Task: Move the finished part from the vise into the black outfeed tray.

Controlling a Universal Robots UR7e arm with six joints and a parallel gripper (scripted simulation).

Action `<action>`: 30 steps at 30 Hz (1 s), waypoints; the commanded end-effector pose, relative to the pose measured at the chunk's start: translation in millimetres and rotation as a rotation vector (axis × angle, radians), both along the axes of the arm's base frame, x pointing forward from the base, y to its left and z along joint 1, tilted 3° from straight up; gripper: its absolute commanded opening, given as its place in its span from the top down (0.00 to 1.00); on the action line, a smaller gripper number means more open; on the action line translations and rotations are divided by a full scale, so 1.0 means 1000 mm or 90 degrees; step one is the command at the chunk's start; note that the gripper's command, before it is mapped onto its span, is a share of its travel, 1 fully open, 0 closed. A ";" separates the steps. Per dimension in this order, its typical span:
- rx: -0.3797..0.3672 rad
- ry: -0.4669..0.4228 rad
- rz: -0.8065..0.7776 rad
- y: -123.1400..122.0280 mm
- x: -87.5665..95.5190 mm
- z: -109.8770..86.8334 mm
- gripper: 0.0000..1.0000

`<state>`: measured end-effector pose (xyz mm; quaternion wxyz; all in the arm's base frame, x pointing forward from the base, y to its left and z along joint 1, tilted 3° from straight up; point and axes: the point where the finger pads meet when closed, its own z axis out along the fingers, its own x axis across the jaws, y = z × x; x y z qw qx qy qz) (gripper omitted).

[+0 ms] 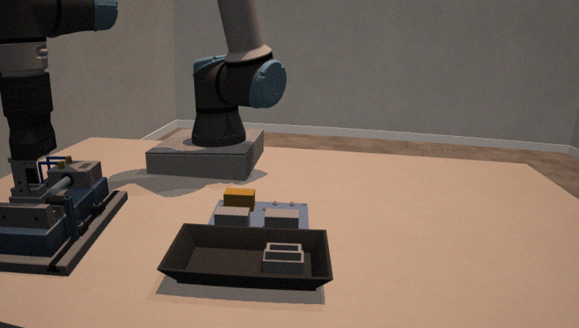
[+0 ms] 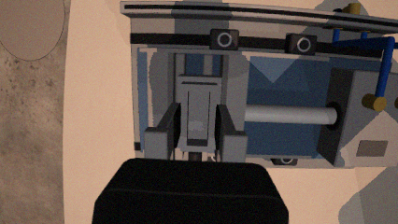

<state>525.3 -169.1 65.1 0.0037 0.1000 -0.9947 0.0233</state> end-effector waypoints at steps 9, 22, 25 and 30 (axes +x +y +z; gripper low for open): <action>0.000 -0.001 0.000 0.000 0.000 0.006 1.00; 0.000 -0.001 0.000 0.001 0.000 0.025 1.00; 0.000 -0.001 0.000 0.001 0.000 0.030 1.00; 0.000 -0.001 0.000 0.001 0.000 0.036 1.00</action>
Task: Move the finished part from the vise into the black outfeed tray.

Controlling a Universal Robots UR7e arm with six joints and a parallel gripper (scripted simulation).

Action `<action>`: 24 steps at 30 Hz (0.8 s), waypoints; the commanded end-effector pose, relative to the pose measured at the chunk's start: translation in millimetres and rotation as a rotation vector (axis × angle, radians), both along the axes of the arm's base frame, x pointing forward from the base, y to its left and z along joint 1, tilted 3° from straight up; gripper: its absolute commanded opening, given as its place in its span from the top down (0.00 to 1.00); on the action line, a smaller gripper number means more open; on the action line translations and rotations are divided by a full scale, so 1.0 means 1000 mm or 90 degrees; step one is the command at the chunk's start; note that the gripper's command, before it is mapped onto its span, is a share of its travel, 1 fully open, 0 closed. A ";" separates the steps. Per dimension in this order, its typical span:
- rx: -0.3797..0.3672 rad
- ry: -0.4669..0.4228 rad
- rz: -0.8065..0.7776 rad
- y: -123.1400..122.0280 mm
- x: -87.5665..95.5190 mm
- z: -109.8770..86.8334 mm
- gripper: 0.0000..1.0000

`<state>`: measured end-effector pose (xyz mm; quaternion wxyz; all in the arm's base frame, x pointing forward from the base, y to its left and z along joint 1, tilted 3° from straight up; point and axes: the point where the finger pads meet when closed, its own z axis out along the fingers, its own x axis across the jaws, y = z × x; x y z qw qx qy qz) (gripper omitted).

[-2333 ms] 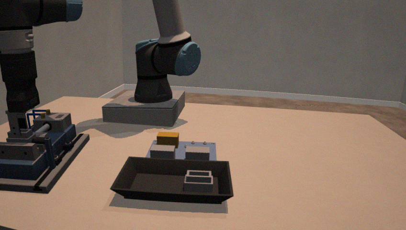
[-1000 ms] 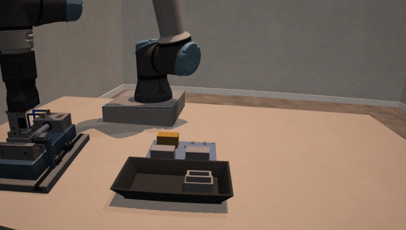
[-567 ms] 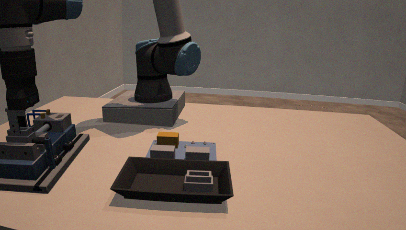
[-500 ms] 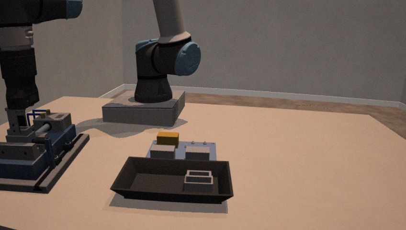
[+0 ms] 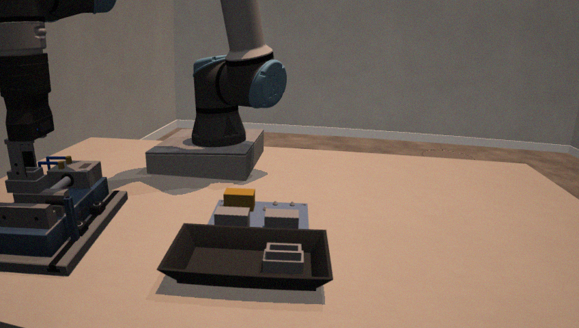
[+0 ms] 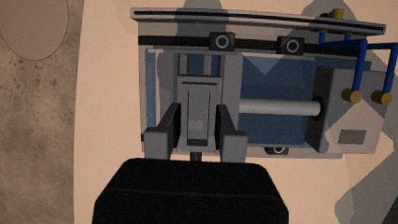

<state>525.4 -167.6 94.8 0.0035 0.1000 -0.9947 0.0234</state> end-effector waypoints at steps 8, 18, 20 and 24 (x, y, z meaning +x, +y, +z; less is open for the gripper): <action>0.000 -0.001 0.000 0.001 0.000 0.015 1.00; 0.000 -0.001 0.000 0.001 0.000 0.017 1.00; 0.000 -0.001 0.000 0.001 0.000 0.017 1.00; 0.000 -0.001 0.000 0.002 0.001 0.017 1.00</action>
